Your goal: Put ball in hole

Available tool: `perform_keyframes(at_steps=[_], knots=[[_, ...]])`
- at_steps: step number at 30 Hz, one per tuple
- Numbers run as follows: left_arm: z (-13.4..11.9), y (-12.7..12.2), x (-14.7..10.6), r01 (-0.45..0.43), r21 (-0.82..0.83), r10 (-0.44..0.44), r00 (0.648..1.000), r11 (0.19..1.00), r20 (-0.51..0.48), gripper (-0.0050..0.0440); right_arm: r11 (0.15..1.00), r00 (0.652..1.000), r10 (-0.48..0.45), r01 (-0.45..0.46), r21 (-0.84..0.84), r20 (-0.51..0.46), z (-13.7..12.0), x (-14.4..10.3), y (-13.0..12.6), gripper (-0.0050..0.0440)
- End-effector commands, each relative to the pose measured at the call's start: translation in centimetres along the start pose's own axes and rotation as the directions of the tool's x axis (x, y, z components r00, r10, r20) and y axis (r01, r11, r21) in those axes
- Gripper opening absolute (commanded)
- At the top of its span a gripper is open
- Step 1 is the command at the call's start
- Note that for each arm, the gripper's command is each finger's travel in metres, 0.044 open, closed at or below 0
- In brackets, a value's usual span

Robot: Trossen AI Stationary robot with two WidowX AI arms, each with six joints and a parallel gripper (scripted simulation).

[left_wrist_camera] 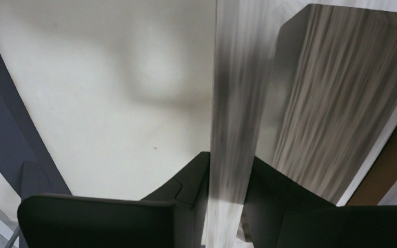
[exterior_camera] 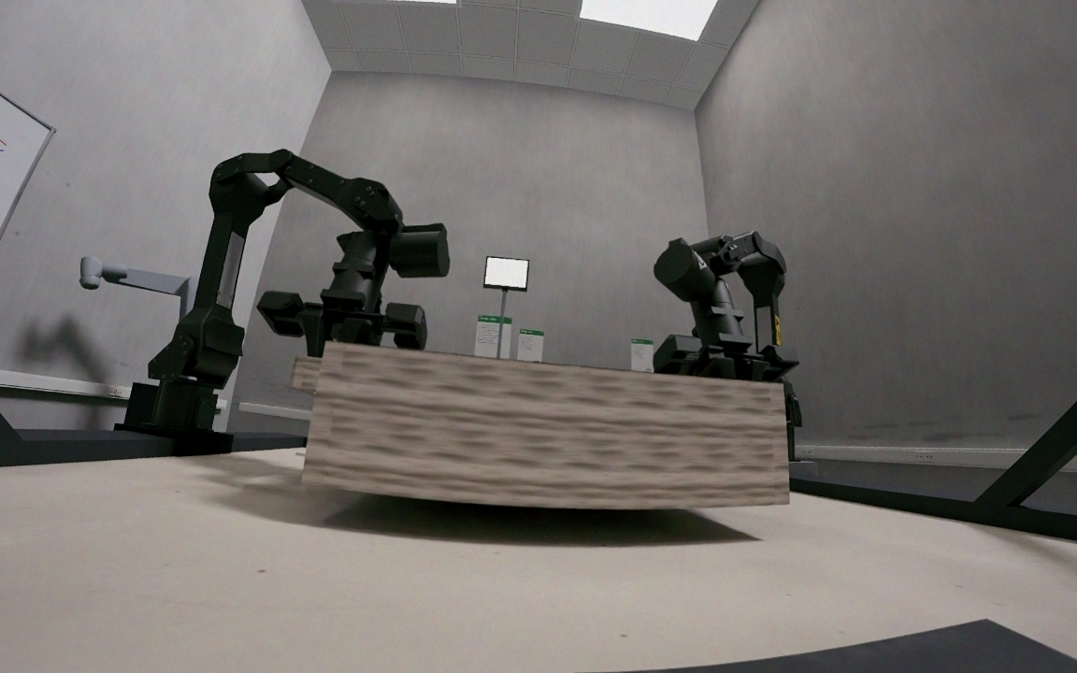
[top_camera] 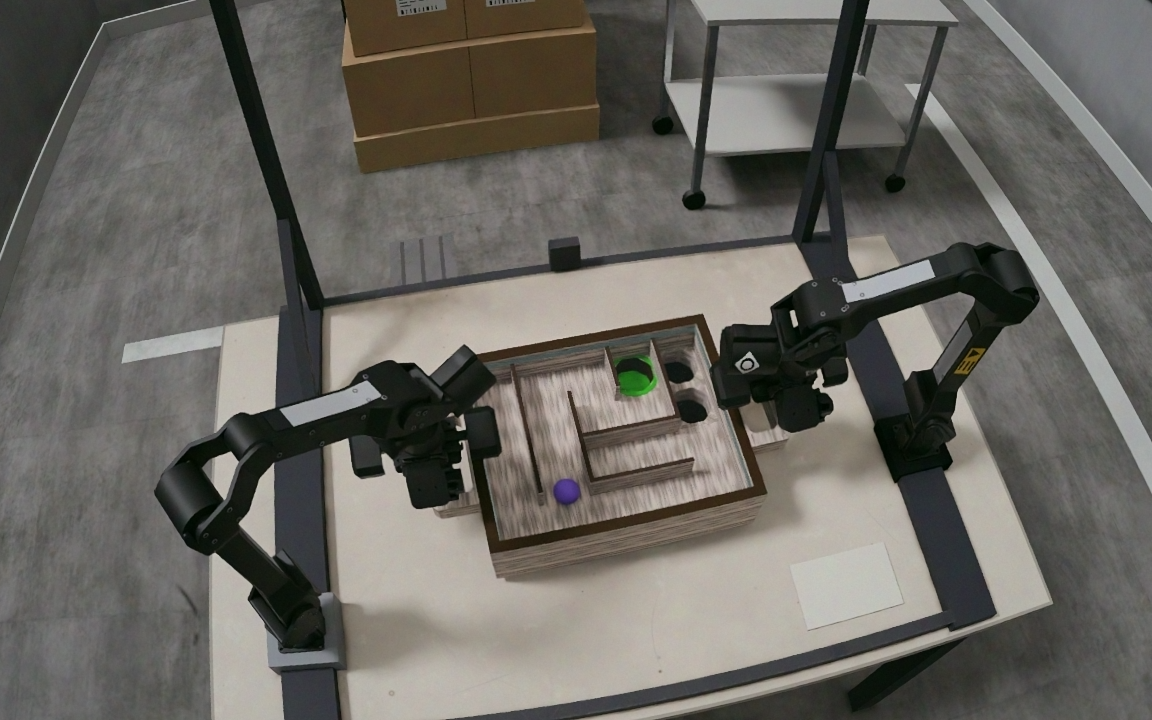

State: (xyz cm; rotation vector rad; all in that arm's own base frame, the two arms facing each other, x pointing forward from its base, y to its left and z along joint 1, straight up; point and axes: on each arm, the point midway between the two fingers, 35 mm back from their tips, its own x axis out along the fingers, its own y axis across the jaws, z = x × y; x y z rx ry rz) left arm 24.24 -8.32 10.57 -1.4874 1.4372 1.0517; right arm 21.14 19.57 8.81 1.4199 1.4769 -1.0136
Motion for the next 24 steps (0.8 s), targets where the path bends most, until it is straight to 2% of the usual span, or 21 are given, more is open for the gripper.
perform_keyframes(at_steps=[1,3,6,7,12,19,24], knots=[[-1.3,-0.3,-1.4,0.054,0.025,-0.054,0.999,0.998,-0.003,-0.005,0.999,0.999,0.039,-0.039,-0.019,-0.027,-1.7,-1.8,0.3,-0.005],[-1.5,-0.3,-1.5,0.048,0.023,-0.048,0.999,0.999,0.012,-0.005,0.999,1.0,0.031,-0.031,-0.017,-0.002,-1.7,-1.1,0.2,-0.005],[-1.4,-0.3,-1.4,0.05,0.026,-0.05,0.999,0.998,0.002,-0.005,0.999,0.999,0.038,-0.039,-0.021,-0.021,-1.8,-1.7,0.2,-0.005],[-1.5,-0.2,-1.3,0.054,0.025,-0.055,0.998,0.998,0.028,-0.005,1.0,1.0,0.026,-0.025,-0.015,0.014,-1.9,-1.2,0.3,-0.005],[-1.8,-0.2,-1.2,0.054,0.025,-0.055,0.996,0.998,0.065,-0.005,0.999,0.998,0.03,-0.029,-0.016,0.047,-2.2,-1.2,0.2,-0.005],[-1.5,-0.4,-1.7,0.041,0.024,-0.041,0.999,0.999,0.015,-0.005,0.999,0.999,0.032,-0.032,-0.02,0.004,-1.3,-1.0,-0.2,-0.005],[-1.0,0.2,-0.8,0.035,0.021,-0.035,0.999,0.999,-0.004,-0.005,1.0,1.0,0.016,-0.016,-0.014,-0.018,-1.2,-1.3,-0.3,-0.005]])
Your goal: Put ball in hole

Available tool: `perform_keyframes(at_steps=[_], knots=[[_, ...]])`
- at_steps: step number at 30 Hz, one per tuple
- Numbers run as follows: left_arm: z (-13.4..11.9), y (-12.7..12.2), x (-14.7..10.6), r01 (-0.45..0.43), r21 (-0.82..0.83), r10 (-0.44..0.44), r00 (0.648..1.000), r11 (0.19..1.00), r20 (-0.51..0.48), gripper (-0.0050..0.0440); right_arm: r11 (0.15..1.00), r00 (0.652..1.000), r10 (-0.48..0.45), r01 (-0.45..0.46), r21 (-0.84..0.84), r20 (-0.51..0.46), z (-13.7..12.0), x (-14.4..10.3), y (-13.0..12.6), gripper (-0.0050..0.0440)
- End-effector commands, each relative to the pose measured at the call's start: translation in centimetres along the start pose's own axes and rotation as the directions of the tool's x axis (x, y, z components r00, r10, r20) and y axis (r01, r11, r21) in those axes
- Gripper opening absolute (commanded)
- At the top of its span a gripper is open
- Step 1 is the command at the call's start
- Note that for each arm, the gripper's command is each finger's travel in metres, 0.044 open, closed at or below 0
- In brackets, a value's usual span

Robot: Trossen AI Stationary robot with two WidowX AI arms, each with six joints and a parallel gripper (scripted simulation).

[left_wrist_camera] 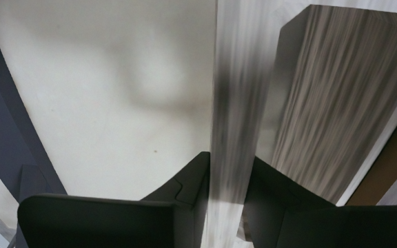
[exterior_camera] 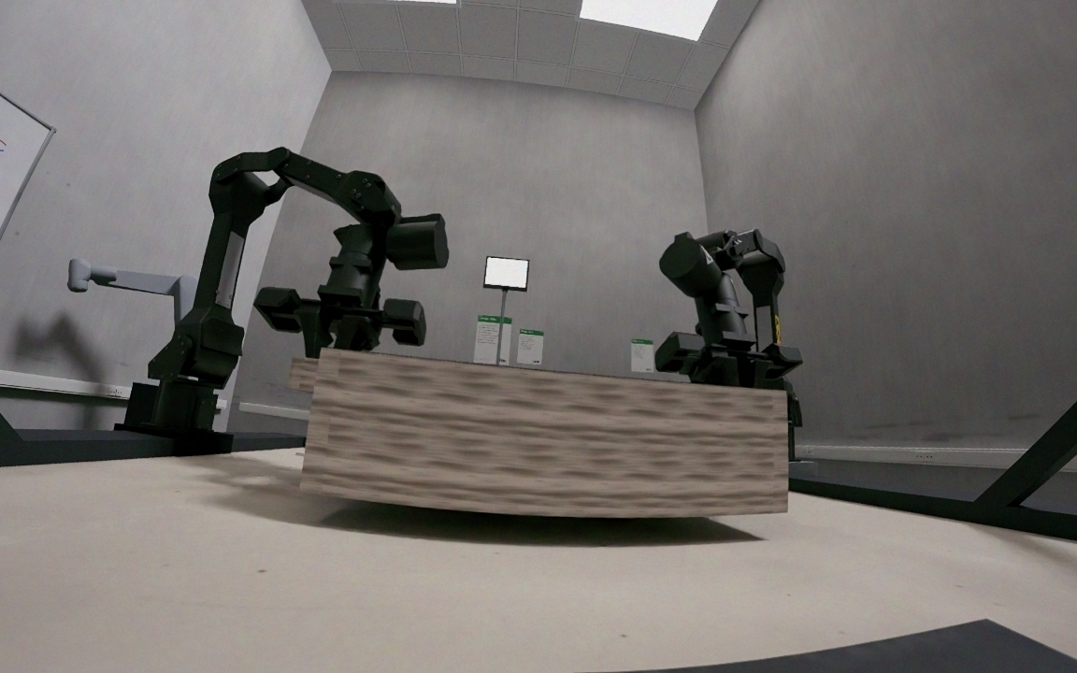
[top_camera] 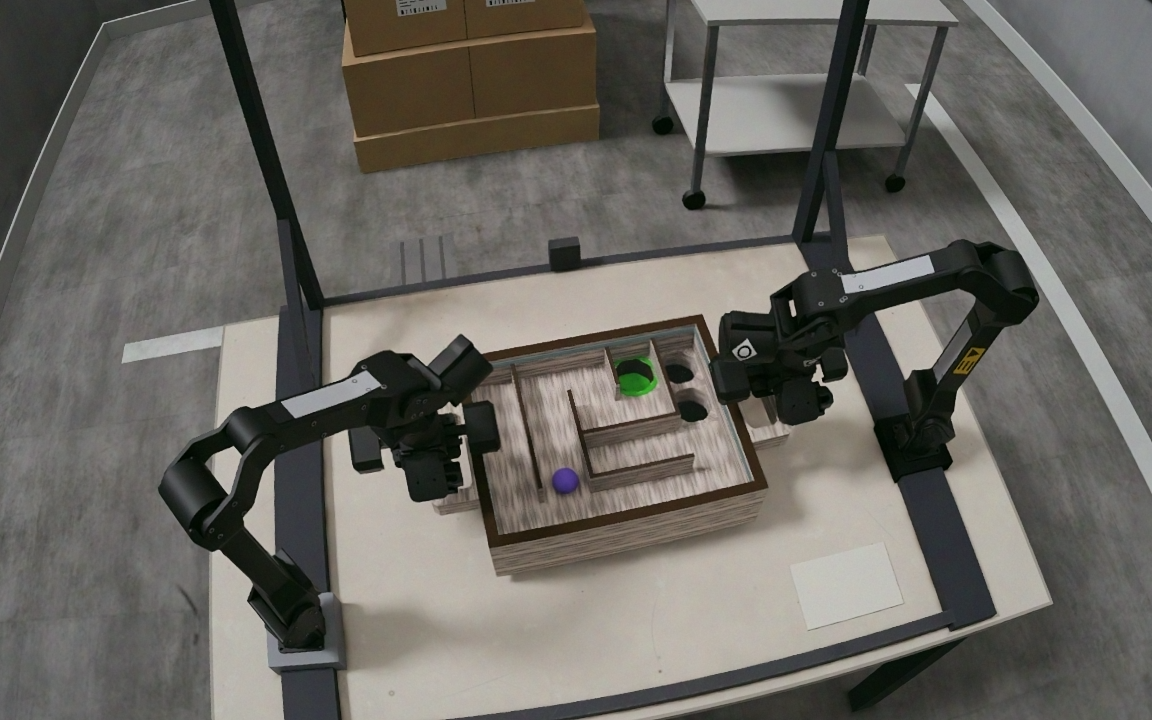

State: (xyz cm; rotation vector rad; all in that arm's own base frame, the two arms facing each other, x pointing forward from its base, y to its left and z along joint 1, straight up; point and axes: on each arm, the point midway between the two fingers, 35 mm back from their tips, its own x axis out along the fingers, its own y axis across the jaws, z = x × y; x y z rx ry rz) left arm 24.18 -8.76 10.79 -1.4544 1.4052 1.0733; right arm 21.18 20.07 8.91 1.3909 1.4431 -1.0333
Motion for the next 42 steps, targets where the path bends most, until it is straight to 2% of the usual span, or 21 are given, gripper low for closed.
perform_keyframes(at_steps=[1,3,7,13,17,19,23,28,34,36,42], knots=[[-0.4,0.1,-0.9,0.031,0.016,-0.03,0.998,0.999,-0.058,-0.005,1.0,0.997,0.018,-0.019,-0.014,-0.074,-0.5,-1.4,-0.2,-0.005],[-0.7,-0.4,-1.5,0.047,0.021,-0.045,0.997,0.999,-0.059,-0.005,1.0,0.997,0.025,-0.026,-0.016,-0.075,-0.7,-1.5,-0.1,-0.005],[-0.6,0.2,-0.7,0.035,0.017,-0.035,0.999,0.999,-0.029,-0.005,0.999,0.998,0.026,-0.027,-0.017,-0.06,-1.3,-2.0,0.2,-0.005],[-1.1,-0.2,-1.2,0.055,0.023,-0.054,0.998,0.998,-0.007,-0.005,1.0,1.0,0.014,-0.014,-0.013,-0.025,-1.5,-1.5,0.2,-0.005],[-1.1,-0.2,-1.3,0.05,0.023,-0.05,0.999,0.998,-0.007,-0.005,0.999,0.999,0.028,-0.029,-0.017,-0.03,-1.6,-1.8,0.1,-0.005],[-0.9,-0.4,-1.6,0.044,0.022,-0.043,0.999,0.999,-0.027,-0.005,1.0,0.999,0.022,-0.022,-0.016,-0.04,-0.9,-1.1,-0.3,-0.005],[-1.1,-0.3,-1.4,0.044,0.028,-0.043,0.999,0.999,-0.024,-0.005,0.999,0.998,0.033,-0.034,-0.018,-0.047,-1.4,-1.7,0.1,-0.005],[-0.9,-0.5,-1.7,0.038,0.02,-0.038,0.999,0.999,-0.031,-0.005,1.0,0.999,0.026,-0.027,-0.016,-0.045,-0.8,-1.0,-0.4,-0.005],[-1.0,-0.4,-1.4,0.042,0.028,-0.041,0.999,0.999,-0.033,-0.005,0.999,0.998,0.033,-0.034,-0.021,-0.057,-1.2,-1.8,0.1,-0.005],[-0.3,0.1,-0.7,0.033,0.018,-0.032,0.998,0.999,-0.057,-0.005,1.0,0.996,0.024,-0.025,-0.017,-0.086,-1.0,-2.1,0.2,-0.005],[-1.0,-0.2,-1.2,0.052,0.024,-0.052,0.998,0.998,-0.026,-0.005,1.0,0.999,0.017,-0.017,-0.015,-0.047,-1.4,-1.8,0.1,-0.005]])
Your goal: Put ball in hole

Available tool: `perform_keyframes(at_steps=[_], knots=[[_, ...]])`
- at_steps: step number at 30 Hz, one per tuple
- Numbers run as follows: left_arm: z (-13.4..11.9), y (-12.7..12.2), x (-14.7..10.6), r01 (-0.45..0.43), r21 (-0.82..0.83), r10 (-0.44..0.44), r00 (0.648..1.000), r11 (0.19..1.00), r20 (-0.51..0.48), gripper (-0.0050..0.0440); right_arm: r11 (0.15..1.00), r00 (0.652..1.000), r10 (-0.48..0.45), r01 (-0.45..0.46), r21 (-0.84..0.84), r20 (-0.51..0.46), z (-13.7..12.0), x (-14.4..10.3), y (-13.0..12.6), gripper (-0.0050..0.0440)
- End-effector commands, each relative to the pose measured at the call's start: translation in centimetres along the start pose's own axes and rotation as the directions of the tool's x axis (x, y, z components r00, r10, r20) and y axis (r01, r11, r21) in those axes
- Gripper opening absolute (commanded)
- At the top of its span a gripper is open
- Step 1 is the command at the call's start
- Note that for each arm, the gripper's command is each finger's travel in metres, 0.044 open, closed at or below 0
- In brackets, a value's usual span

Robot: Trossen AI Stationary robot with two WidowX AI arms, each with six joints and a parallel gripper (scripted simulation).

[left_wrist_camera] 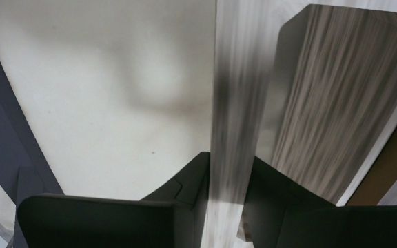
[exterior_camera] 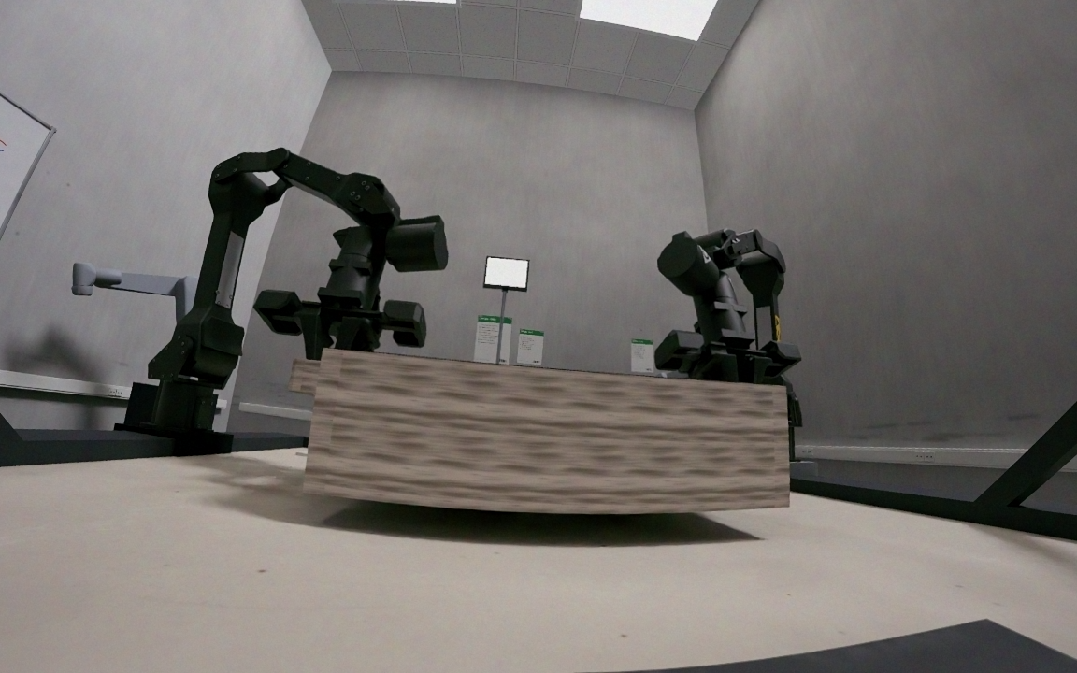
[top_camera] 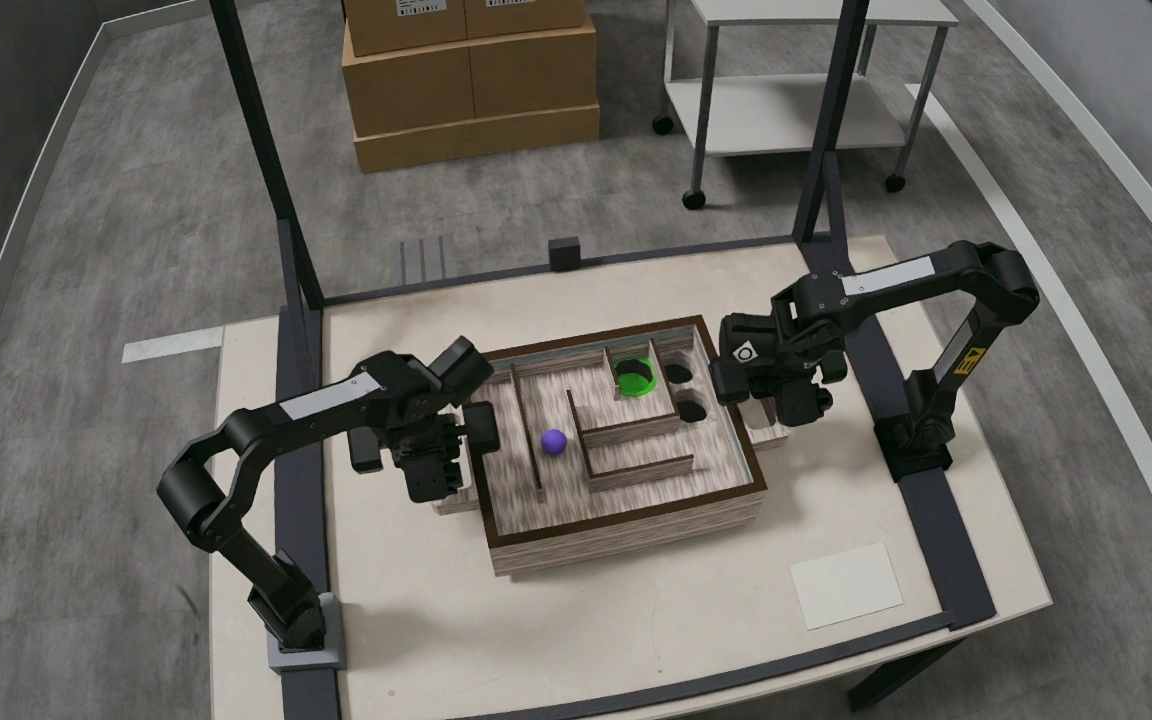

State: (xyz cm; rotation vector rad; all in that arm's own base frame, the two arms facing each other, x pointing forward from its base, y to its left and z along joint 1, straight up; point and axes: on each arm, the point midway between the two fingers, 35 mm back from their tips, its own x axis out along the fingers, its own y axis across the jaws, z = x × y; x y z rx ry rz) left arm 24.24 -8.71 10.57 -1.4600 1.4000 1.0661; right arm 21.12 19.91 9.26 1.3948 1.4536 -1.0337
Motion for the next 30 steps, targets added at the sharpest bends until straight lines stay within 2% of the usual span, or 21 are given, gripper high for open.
perform_keyframes(at_steps=[1,2,8,10,11,12,14,16,18,25,27,30], knots=[[-0.7,0.4,-0.7,0.028,0.019,-0.028,1.0,0.999,0.001,-0.005,1.0,1.0,0.011,-0.011,-0.013,-0.02,-1.5,-1.2,0.3,-0.005],[-1.1,-0.2,-1.3,0.048,0.025,-0.048,0.999,0.999,-0.001,-0.005,1.0,1.0,0.015,-0.016,-0.014,-0.016,-1.5,-1.3,0.3,-0.005],[-1.2,-0.2,-1.3,0.046,0.031,-0.045,0.999,0.998,-0.011,-0.005,1.0,0.999,0.025,-0.026,-0.018,-0.029,-1.6,-1.6,0.2,-0.005],[-0.9,-0.4,-1.6,0.013,0.016,-0.012,0.999,1.0,-0.031,-0.005,0.999,0.999,0.03,-0.031,-0.024,-0.04,-0.8,-0.5,-0.4,-0.005],[-0.9,-0.4,-1.9,0.033,0.021,-0.032,0.999,0.999,-0.043,-0.005,0.999,0.998,0.028,-0.029,-0.019,-0.05,-0.7,-0.8,-0.2,-0.005],[-0.9,-0.2,-1.5,0.034,0.022,-0.033,0.999,0.999,-0.036,-0.005,0.999,0.998,0.027,-0.028,-0.019,-0.05,-1.0,-1.3,0.1,-0.005],[-1.0,-0.5,-1.6,0.009,0.017,-0.008,0.999,1.0,-0.033,-0.005,0.999,0.999,0.033,-0.034,-0.02,-0.044,-0.8,-0.6,-0.4,-0.005],[-1.0,-0.2,-1.5,0.033,0.024,-0.032,0.999,0.999,-0.03,-0.005,0.999,0.998,0.035,-0.036,-0.021,-0.049,-1.4,-1.4,0.1,-0.005],[-1.1,-0.5,-1.6,0.006,0.014,-0.006,1.0,1.0,-0.024,-0.005,0.999,0.999,0.035,-0.036,-0.021,-0.035,-0.8,-0.5,-0.4,-0.005],[-1.2,-0.3,-1.8,0.029,0.019,-0.028,0.999,0.999,-0.025,-0.005,0.999,0.998,0.04,-0.041,-0.023,-0.044,-1.4,-1.3,0.0,-0.005],[-0.5,0.2,-0.8,0.028,0.02,-0.027,0.999,0.999,-0.04,-0.005,0.999,0.998,0.027,-0.028,-0.019,-0.065,-1.2,-1.8,0.3,-0.005],[-1.1,-0.2,-1.6,0.038,0.022,-0.037,0.999,0.999,-0.025,-0.005,0.999,0.998,0.032,-0.033,-0.021,-0.045,-1.4,-1.5,0.1,-0.005]])
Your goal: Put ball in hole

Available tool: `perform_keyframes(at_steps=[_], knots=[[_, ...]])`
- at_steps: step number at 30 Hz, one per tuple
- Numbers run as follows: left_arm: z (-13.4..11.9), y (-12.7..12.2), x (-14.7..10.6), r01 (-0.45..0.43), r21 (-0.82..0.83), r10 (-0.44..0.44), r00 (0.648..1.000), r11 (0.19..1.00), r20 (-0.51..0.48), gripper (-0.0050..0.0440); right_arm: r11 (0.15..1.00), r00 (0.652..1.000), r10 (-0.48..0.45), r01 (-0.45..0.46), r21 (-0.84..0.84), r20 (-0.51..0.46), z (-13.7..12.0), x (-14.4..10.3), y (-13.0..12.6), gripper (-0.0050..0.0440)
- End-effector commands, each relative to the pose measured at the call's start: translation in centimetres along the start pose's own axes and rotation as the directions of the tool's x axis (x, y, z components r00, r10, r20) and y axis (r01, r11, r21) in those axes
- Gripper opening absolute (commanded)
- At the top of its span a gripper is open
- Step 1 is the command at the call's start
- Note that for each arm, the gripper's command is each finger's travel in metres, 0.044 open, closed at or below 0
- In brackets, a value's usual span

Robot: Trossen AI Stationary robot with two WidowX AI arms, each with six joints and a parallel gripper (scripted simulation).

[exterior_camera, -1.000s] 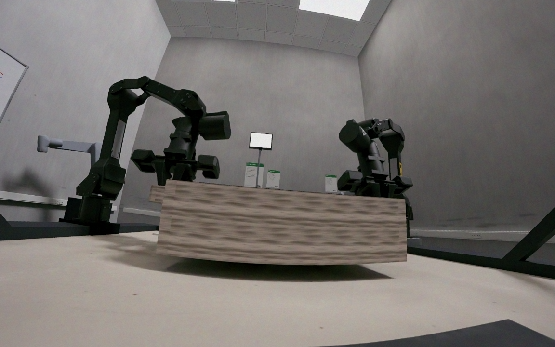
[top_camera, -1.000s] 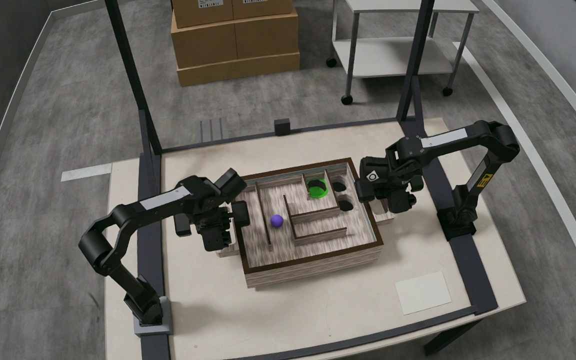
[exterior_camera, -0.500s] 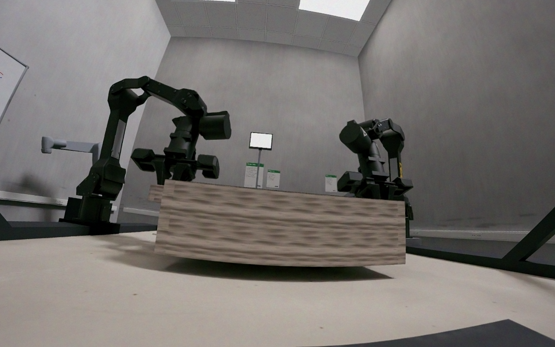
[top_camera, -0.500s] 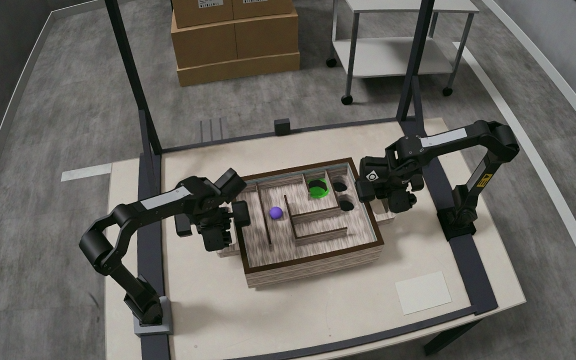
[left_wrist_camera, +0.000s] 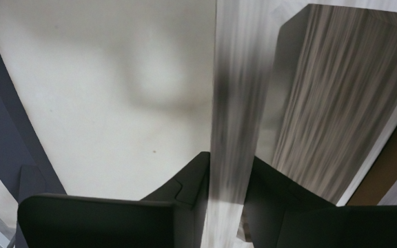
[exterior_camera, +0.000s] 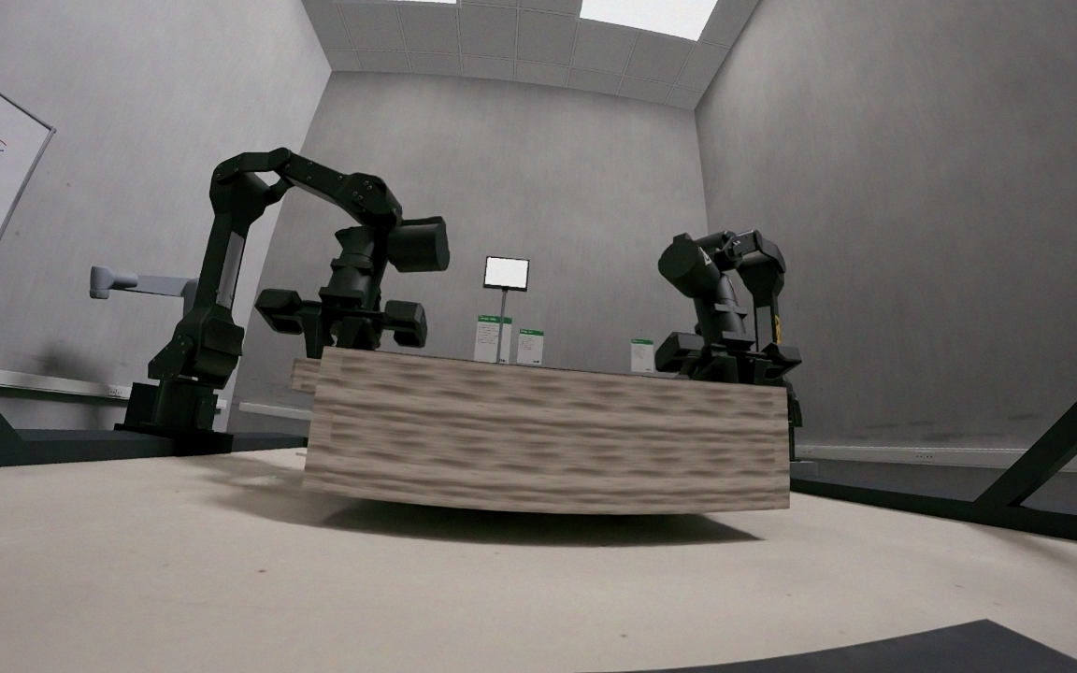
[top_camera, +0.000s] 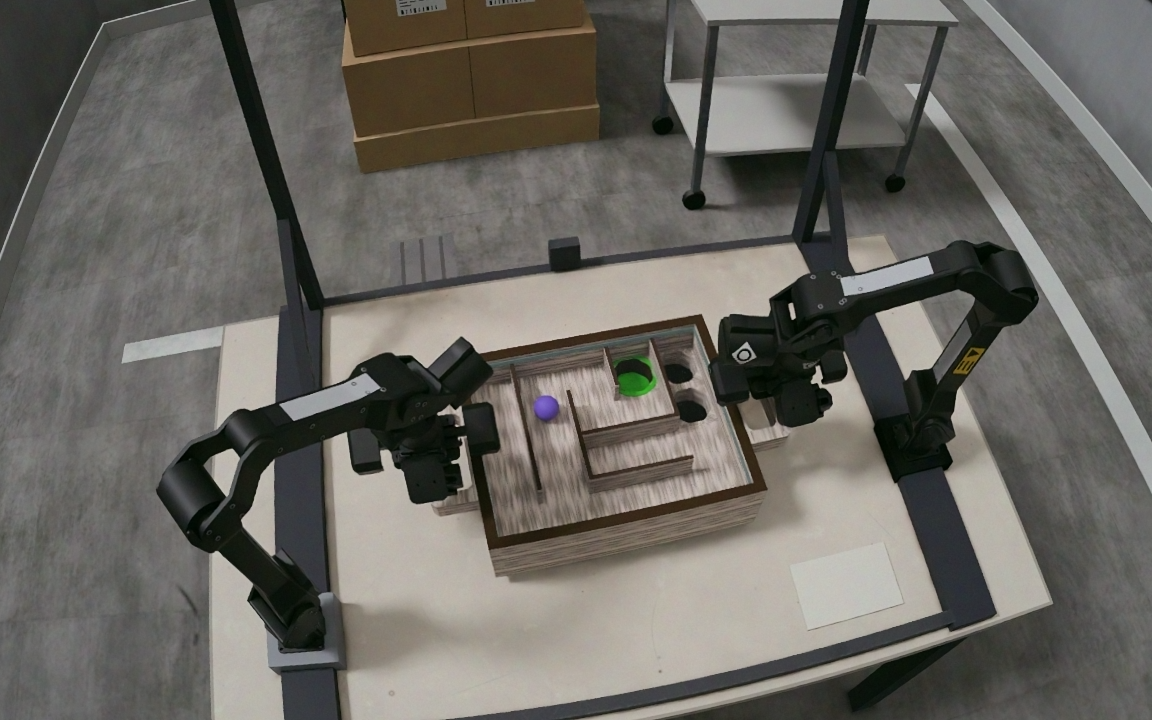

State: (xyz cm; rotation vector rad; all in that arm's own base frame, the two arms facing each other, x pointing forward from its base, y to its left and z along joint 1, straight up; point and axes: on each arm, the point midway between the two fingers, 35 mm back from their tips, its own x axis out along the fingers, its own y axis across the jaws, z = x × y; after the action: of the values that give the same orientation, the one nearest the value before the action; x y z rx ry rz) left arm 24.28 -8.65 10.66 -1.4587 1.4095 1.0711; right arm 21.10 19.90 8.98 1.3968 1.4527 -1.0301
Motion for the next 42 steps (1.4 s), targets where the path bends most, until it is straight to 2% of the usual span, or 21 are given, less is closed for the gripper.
perform_keyframes(at_steps=[1,3,5,7,8,12,14,16,20,22,24,29,31,32,38,40,42], knots=[[-0.7,0.4,-0.5,0.04,0.022,-0.04,0.999,0.999,-0.018,-0.005,1.0,0.999,0.005,-0.006,-0.017,-0.035,-1.5,-1.6,0.3,-0.005],[-1.0,0.0,-1.2,0.046,0.026,-0.045,0.999,0.999,-0.013,-0.005,1.0,0.999,0.023,-0.024,-0.018,-0.036,-1.5,-1.7,0.2,-0.005],[-0.4,0.4,-0.5,0.047,0.025,-0.046,0.998,0.999,-0.033,-0.005,1.0,0.998,0.015,-0.016,-0.016,-0.058,-1.4,-2.2,0.4,-0.005],[-0.9,-0.2,-1.5,0.052,0.028,-0.051,0.998,0.998,-0.037,-0.005,1.0,0.999,0.012,-0.013,-0.017,-0.047,-1.0,-1.2,-0.2,-0.005],[-0.8,-0.2,-1.4,0.056,0.027,-0.055,0.998,0.998,-0.038,-0.005,0.999,0.998,0.022,-0.023,-0.025,-0.058,-1.5,-1.9,0.2,-0.005],[-1.0,-0.1,-1.4,0.05,0.033,-0.049,0.998,0.998,-0.036,-0.005,0.999,0.998,0.027,-0.028,-0.019,-0.057,-1.5,-1.8,0.2,-0.005],[-0.8,-0.3,-1.7,0.047,0.024,-0.046,0.997,0.999,-0.057,-0.005,1.0,0.998,0.019,-0.02,-0.017,-0.065,-0.7,-1.2,-0.1,-0.005],[-1.0,-0.3,-1.4,0.023,0.017,-0.023,0.999,1.0,-0.023,-0.005,0.999,0.999,0.032,-0.033,-0.02,-0.044,-1.2,-1.3,-0.1,-0.005],[-1.2,-0.3,-1.7,0.033,0.02,-0.032,0.999,0.999,-0.024,-0.005,0.999,0.998,0.041,-0.042,-0.023,-0.044,-1.5,-1.5,0.0,-0.005],[-1.2,-0.5,-1.6,0.012,0.013,-0.012,1.0,1.0,0.001,-0.005,0.999,0.999,0.044,-0.044,-0.023,-0.02,-1.0,-0.8,-0.3,-0.005],[-1.0,0.1,-1.1,0.028,0.02,-0.028,1.0,0.999,-0.011,-0.005,0.999,0.999,0.035,-0.036,-0.024,-0.037,-1.6,-1.6,0.1,-0.005],[-1.3,-0.3,-1.7,0.035,0.028,-0.034,0.999,0.999,-0.013,-0.005,0.999,0.999,0.04,-0.041,-0.023,-0.034,-1.5,-1.4,0.0,-0.005],[-0.5,0.4,-0.5,0.039,0.023,-0.039,0.999,0.999,-0.03,-0.005,1.0,0.998,0.021,-0.022,-0.018,-0.057,-1.5,-2.1,0.4,-0.005],[-0.6,0.5,-0.3,0.045,0.031,-0.044,0.999,0.999,-0.019,-0.005,1.0,0.999,0.0,-0.001,-0.011,-0.036,-1.4,-1.8,0.5,-0.005],[-0.3,0.7,0.6,0.093,0.043,-0.091,0.995,0.995,-0.035,-0.005,0.999,0.998,-0.039,0.038,-0.003,-0.051,-1.7,-3.0,0.8,-0.005],[-0.7,-0.1,-0.8,0.083,0.034,-0.081,0.996,0.996,-0.036,-0.005,1.0,0.999,-0.018,0.017,-0.007,-0.043,-1.2,-1.9,-0.1,-0.005],[-0.8,-0.2,-0.8,0.052,0.031,-0.052,0.998,0.998,-0.026,-0.005,1.0,0.999,0.0,0.0,-0.011,-0.033,-1.1,-1.5,-0.2,-0.005]])
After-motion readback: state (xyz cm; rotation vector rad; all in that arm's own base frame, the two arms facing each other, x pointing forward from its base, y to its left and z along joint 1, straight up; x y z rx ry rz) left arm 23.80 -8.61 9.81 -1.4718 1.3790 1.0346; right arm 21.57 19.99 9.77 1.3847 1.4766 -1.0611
